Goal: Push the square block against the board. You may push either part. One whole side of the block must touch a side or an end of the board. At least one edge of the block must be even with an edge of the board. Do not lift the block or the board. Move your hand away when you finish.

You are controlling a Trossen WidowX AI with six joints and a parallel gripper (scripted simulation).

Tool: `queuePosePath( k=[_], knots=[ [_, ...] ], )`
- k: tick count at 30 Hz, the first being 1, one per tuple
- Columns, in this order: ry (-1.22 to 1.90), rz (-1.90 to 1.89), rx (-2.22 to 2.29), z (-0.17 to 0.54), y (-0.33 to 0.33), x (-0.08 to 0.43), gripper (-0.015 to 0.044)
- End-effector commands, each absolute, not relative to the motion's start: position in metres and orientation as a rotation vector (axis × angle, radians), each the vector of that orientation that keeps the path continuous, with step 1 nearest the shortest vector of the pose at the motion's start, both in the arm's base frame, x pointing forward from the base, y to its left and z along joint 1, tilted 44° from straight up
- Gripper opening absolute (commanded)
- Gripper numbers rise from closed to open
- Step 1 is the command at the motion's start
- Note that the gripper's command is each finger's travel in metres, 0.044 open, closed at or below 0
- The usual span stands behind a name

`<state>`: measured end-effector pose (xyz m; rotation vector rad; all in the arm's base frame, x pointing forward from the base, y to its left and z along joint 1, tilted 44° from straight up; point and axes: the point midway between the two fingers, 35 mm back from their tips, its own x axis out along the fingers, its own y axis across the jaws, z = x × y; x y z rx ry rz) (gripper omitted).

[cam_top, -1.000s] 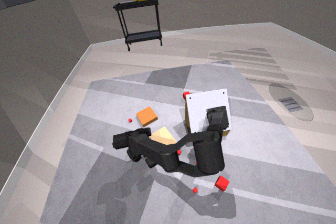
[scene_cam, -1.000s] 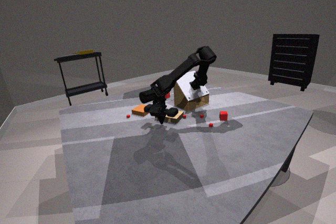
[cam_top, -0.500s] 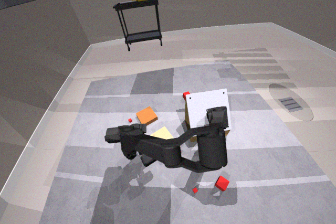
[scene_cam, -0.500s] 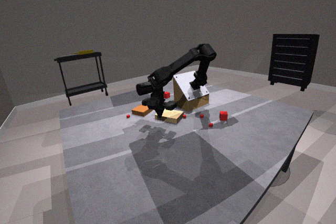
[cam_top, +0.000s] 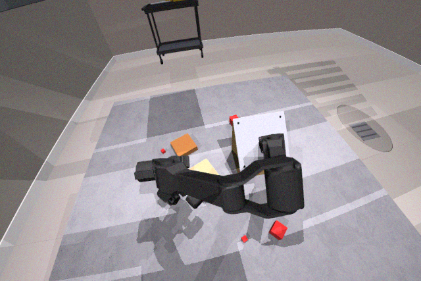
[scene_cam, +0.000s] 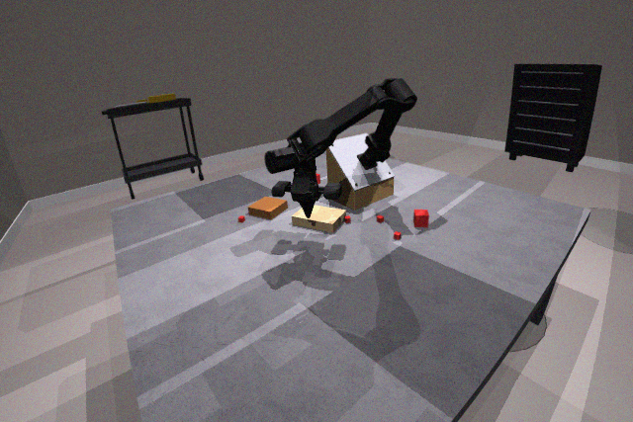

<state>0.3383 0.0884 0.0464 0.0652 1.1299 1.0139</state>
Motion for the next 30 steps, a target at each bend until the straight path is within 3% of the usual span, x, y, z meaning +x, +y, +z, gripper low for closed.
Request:
queuePosePath(
  k=[1, 30],
  knots=[
    [1.063, 1.090, -0.043, 0.050, 0.093, 0.325, 0.0000],
    [0.429, 1.533, -0.831, 0.066, 0.115, 0.236, 0.0000]
  ],
)
